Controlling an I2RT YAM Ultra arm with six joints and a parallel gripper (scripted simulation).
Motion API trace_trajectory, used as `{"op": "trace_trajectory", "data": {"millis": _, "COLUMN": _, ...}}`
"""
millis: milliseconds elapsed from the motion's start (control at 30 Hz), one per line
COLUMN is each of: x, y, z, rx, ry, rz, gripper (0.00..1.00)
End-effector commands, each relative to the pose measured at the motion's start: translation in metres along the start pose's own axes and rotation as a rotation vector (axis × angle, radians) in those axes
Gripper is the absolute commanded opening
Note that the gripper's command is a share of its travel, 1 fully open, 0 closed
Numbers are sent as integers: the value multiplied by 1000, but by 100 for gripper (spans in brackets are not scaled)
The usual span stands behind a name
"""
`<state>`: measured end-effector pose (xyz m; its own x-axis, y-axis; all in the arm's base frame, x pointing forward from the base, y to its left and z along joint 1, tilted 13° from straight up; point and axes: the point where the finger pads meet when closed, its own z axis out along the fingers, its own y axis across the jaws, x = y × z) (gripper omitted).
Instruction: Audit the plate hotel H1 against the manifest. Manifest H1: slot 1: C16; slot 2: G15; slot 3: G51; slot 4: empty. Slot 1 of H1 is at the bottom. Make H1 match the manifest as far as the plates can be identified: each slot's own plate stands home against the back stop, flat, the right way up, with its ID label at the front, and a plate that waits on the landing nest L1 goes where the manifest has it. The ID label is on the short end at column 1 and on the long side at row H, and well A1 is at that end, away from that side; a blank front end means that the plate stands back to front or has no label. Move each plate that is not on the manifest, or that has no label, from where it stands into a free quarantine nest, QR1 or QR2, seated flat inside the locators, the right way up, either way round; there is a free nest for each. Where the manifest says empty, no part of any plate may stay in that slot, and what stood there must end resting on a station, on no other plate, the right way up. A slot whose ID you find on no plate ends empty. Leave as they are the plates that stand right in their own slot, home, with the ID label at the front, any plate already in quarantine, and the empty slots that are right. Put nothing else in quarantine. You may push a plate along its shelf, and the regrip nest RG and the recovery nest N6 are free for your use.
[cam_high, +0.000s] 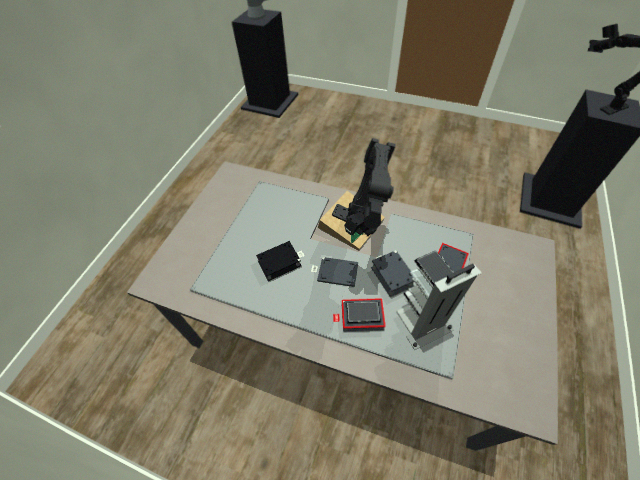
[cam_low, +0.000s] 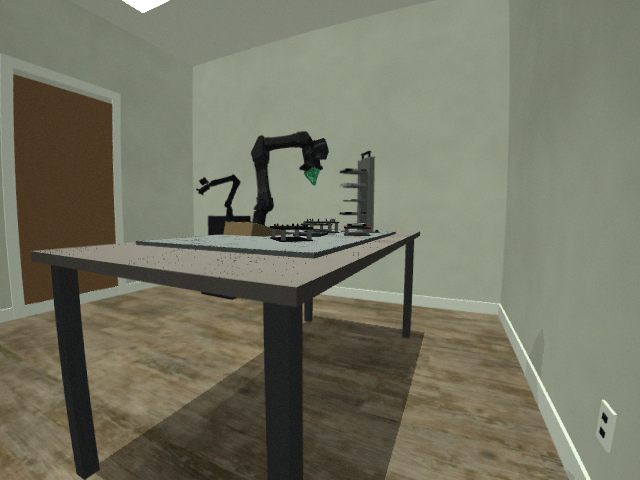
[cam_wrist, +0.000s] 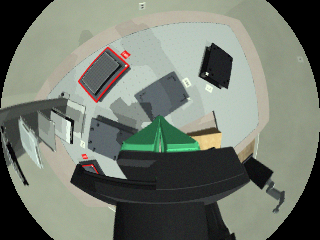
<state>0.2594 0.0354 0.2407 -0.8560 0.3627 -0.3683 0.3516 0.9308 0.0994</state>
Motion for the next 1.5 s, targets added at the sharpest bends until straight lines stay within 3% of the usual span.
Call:
{"op": "trace_trajectory", "data": {"millis": 0, "x": 1, "y": -8, "z": 0, "rx": -19, "ry": -27, "rz": -31, "gripper": 0}}
{"op": "trace_trajectory", "data": {"millis": 100, "x": 9, "y": -14, "z": 6, "rx": -3, "ry": 17, "rz": -91, "gripper": 0}}
{"op": "trace_trajectory", "data": {"millis": 167, "x": 11, "y": -17, "z": 10, "rx": -6, "ry": 10, "rz": -90, "gripper": 0}}
{"op": "trace_trajectory", "data": {"millis": 233, "x": 18, "y": -22, "z": 14, "rx": 6, "ry": 54, "rz": -136, "gripper": 0}}
{"op": "trace_trajectory", "data": {"millis": 300, "x": 18, "y": -22, "z": 14, "rx": 6, "ry": 54, "rz": -136, "gripper": 0}}
{"op": "trace_trajectory", "data": {"millis": 333, "x": 10, "y": -19, "z": 6, "rx": -11, "ry": 23, "rz": -146, "gripper": 0}}
{"op": "trace_trajectory", "data": {"millis": 367, "x": 19, "y": -24, "z": 18, "rx": 2, "ry": 49, "rz": -149, "gripper": 0}}
{"op": "trace_trajectory", "data": {"millis": 433, "x": 23, "y": -27, "z": 22, "rx": 2, "ry": 49, "rz": -149, "gripper": 0}}
{"op": "trace_trajectory", "data": {"millis": 500, "x": 33, "y": -33, "z": 25, "rx": 13, "ry": 100, "rz": -194, "gripper": 0}}
{"op": "trace_trajectory", "data": {"millis": 600, "x": 34, "y": -36, "z": 32, "rx": 5, "ry": 89, "rz": -206, "gripper": 0}}
{"op": "trace_trajectory", "data": {"millis": 700, "x": 45, "y": -43, "z": 37, "rx": 10, "ry": 144, "rz": -263, "gripper": 0}}
{"op": "trace_trajectory", "data": {"millis": 867, "x": 48, "y": -46, "z": 43, "rx": 3, "ry": 144, "rz": -283, "gripper": 0}}
{"op": "trace_trajectory", "data": {"millis": 900, "x": 44, "y": -45, "z": 35, "rx": -5, "ry": 139, "rz": -304, "gripper": 0}}
{"op": "trace_trajectory", "data": {"millis": 933, "x": 54, "y": -50, "z": 45, "rx": 1, "ry": 175, "rz": -317, "gripper": 0}}
{"op": "trace_trajectory", "data": {"millis": 1033, "x": 60, "y": -54, "z": 51, "rx": 0, "ry": 168, "rz": -317, "gripper": 0}}
{"op": "trace_trajectory", "data": {"millis": 1367, "x": 22, "y": -54, "z": 47, "rx": -146, "ry": 314, "rz": -352, "gripper": 0}}
{"op": "trace_trajectory", "data": {"millis": 1467, "x": 18, "y": -54, "z": 46, "rx": -161, "ry": 327, "rz": -356, "gripper": 0}}
